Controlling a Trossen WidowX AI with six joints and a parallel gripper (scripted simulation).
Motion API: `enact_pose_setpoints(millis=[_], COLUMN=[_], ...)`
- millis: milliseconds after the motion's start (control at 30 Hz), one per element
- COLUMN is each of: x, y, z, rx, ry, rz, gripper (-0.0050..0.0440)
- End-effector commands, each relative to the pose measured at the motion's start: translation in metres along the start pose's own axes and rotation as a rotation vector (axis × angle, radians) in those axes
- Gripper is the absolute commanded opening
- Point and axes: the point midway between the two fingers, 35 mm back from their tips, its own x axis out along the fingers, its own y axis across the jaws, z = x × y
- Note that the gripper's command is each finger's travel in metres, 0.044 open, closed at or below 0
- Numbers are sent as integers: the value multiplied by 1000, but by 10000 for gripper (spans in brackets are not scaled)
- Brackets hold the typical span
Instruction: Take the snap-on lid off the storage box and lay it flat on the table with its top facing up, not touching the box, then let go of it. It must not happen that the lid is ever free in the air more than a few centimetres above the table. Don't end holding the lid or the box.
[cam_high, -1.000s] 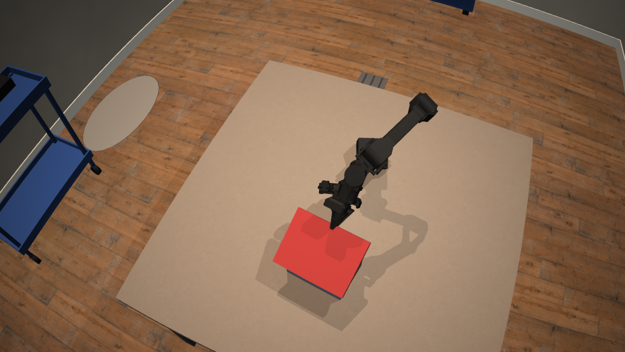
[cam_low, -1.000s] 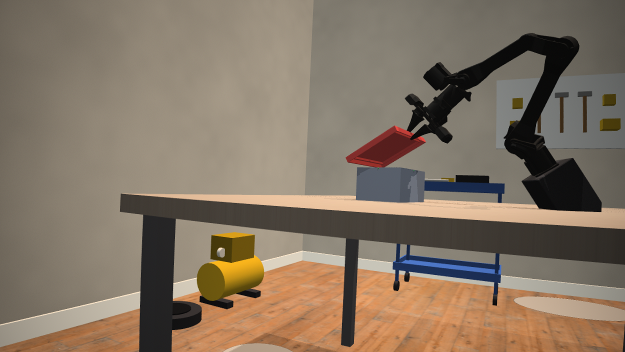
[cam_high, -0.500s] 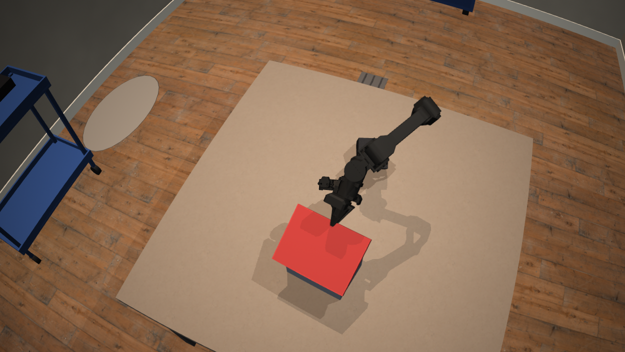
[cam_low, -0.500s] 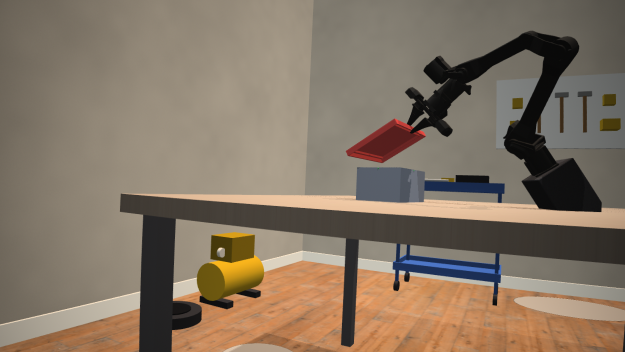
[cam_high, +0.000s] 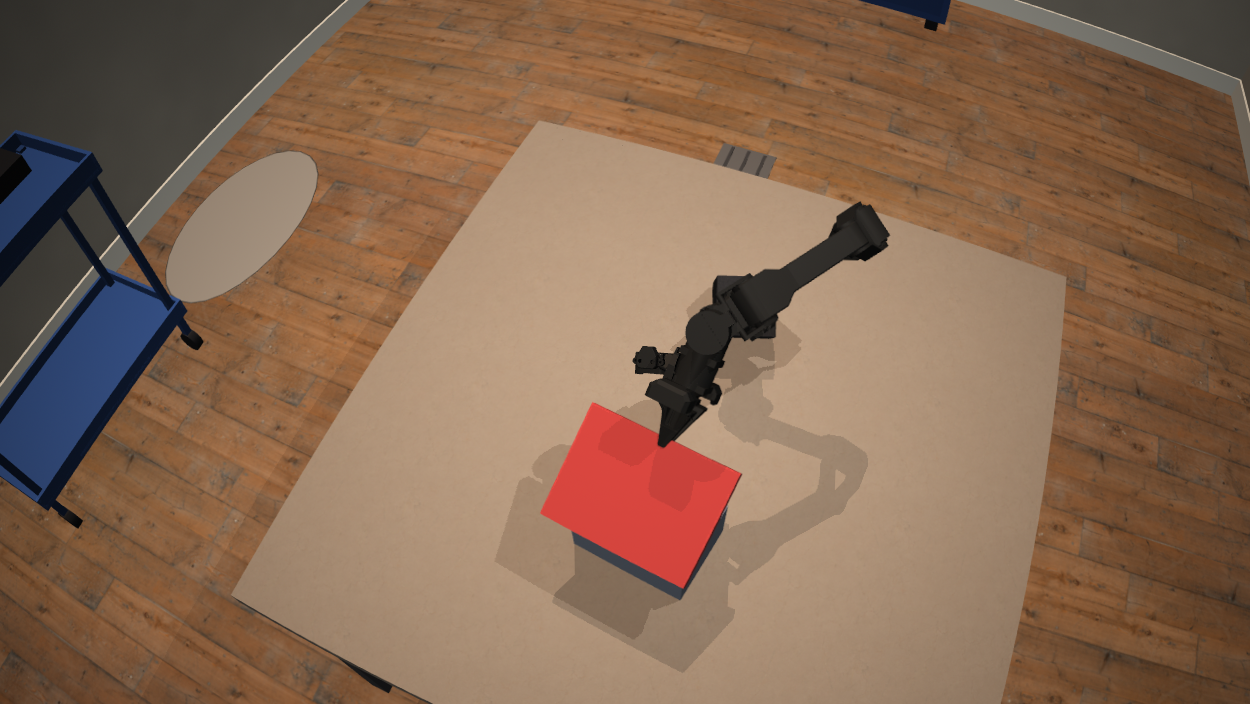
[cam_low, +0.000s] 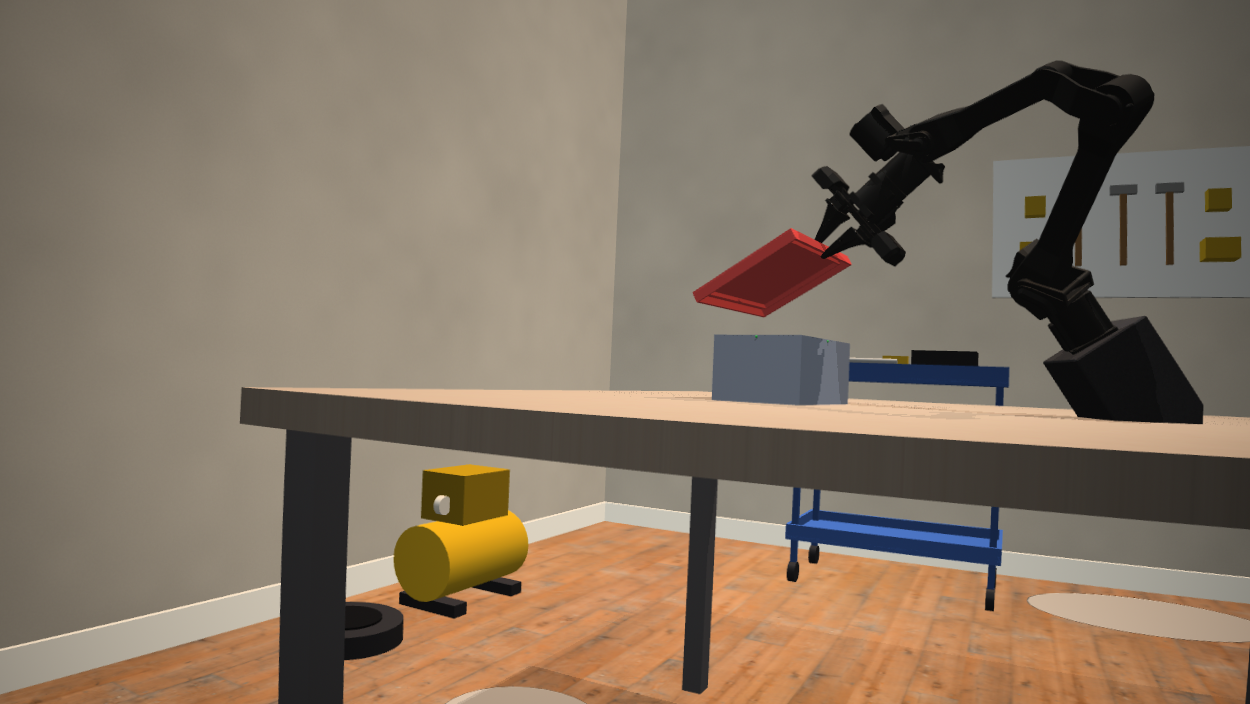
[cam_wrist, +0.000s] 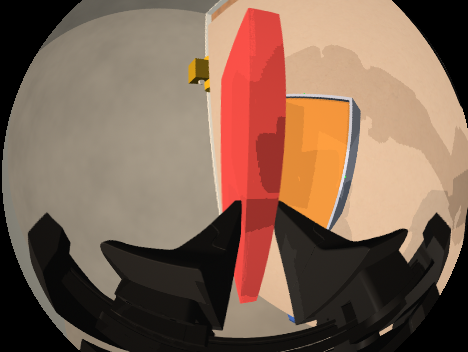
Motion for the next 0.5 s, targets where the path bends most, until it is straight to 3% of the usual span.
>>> enact_pose_setpoints(millis=[0, 467], x=[1, -1], y=[-4, -5], z=[10, 37], rx=[-1, -1], ry=[-1, -1], rz=[-2, -2], gripper=[-50, -50])
